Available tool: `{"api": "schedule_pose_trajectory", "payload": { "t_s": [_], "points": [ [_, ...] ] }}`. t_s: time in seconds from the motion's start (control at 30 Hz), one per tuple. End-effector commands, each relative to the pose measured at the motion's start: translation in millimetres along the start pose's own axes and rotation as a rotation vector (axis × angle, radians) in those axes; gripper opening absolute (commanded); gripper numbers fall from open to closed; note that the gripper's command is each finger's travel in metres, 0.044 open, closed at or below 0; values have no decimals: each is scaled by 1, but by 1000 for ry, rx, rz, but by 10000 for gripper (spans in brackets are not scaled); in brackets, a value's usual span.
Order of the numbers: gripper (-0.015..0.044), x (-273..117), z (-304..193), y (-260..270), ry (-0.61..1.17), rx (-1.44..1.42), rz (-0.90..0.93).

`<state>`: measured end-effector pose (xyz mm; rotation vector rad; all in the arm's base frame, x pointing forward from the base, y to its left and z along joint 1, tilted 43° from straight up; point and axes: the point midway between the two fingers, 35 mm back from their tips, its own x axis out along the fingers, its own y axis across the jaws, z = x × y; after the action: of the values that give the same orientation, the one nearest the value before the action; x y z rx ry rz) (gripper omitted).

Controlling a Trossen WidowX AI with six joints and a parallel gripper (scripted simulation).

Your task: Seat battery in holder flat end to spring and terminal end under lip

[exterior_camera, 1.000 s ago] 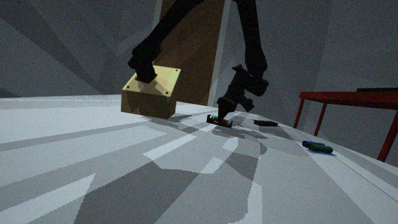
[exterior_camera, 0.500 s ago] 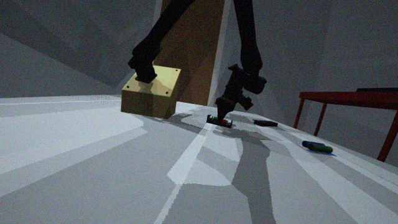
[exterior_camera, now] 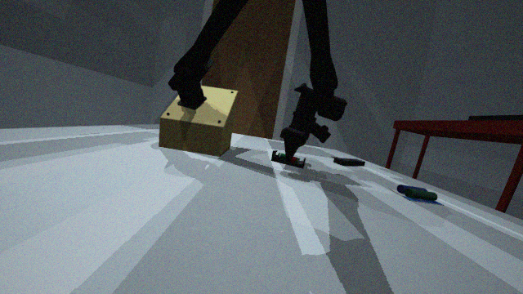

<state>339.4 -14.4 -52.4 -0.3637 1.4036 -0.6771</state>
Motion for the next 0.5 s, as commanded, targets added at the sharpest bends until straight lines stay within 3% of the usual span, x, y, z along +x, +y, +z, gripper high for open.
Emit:
{"api": "schedule_pose_trajectory", "payload": {
  "t_s": [0.0,0.47],
  "points": [
    [58,-1,5,-2,-36,18,0],
    [58,0,2,-2,-64,19,4]
  ]
}}
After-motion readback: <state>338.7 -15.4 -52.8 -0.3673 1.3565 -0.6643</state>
